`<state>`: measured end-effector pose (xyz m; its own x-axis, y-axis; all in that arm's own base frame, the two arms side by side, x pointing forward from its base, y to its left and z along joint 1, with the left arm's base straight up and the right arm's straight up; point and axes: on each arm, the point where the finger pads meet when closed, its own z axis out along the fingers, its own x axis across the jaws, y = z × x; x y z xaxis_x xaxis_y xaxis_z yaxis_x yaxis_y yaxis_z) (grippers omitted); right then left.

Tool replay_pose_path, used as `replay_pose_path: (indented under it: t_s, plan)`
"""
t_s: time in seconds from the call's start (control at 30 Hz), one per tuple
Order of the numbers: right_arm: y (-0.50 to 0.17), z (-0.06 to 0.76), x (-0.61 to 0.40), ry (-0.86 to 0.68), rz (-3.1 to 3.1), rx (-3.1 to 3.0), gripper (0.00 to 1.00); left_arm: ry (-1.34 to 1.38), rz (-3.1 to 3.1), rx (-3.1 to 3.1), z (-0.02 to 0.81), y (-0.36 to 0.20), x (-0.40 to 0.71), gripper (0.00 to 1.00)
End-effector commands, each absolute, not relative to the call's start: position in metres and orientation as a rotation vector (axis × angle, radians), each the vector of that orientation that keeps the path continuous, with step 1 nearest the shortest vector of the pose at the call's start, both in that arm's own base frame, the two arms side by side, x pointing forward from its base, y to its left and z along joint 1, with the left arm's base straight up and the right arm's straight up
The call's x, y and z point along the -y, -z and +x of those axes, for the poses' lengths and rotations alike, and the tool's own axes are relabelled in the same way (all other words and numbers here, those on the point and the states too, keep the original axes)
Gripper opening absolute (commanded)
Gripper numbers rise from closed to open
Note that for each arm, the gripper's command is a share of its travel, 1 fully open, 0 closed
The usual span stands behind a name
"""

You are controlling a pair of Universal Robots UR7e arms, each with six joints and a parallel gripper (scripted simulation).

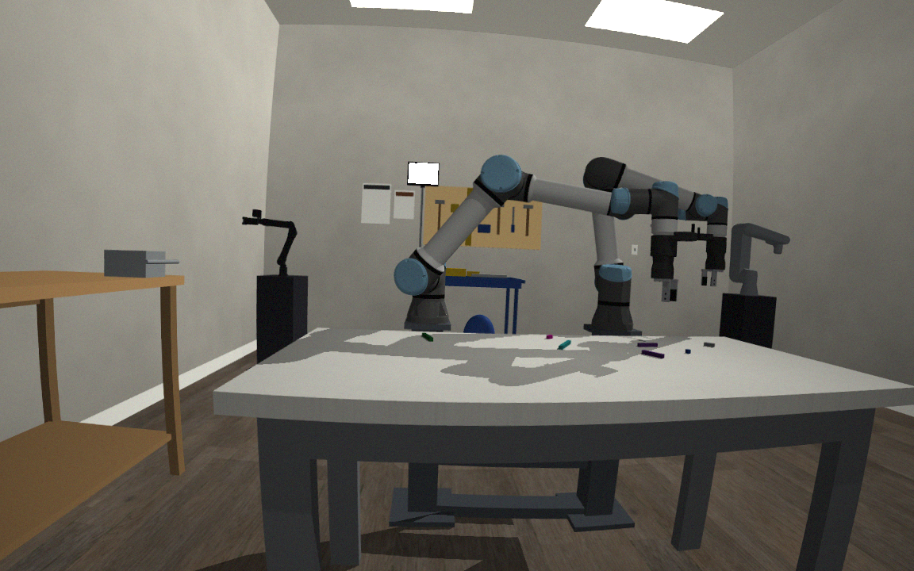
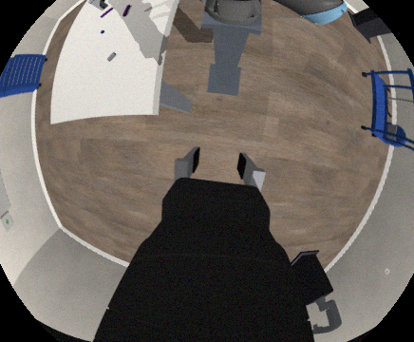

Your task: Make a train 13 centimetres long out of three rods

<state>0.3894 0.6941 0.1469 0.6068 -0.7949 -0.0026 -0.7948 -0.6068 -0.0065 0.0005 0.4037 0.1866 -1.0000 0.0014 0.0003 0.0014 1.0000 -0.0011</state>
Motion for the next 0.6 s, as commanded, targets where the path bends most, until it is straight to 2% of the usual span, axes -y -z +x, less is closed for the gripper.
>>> replay_pose_path:
  t_s: [0.0, 0.57]
  plan:
    - [-0.142, 0.397, -0.730, 0.000, -2.812, -1.396, 1.00, 0.000, -0.002, 3.142, 0.001, -0.187, -0.404, 1.00]
    - [-0.109, 0.405, -0.797, -0.001, -2.807, -1.404, 1.00, 0.000, -0.002, 3.142, 0.001, -0.187, -0.404, 1.00]
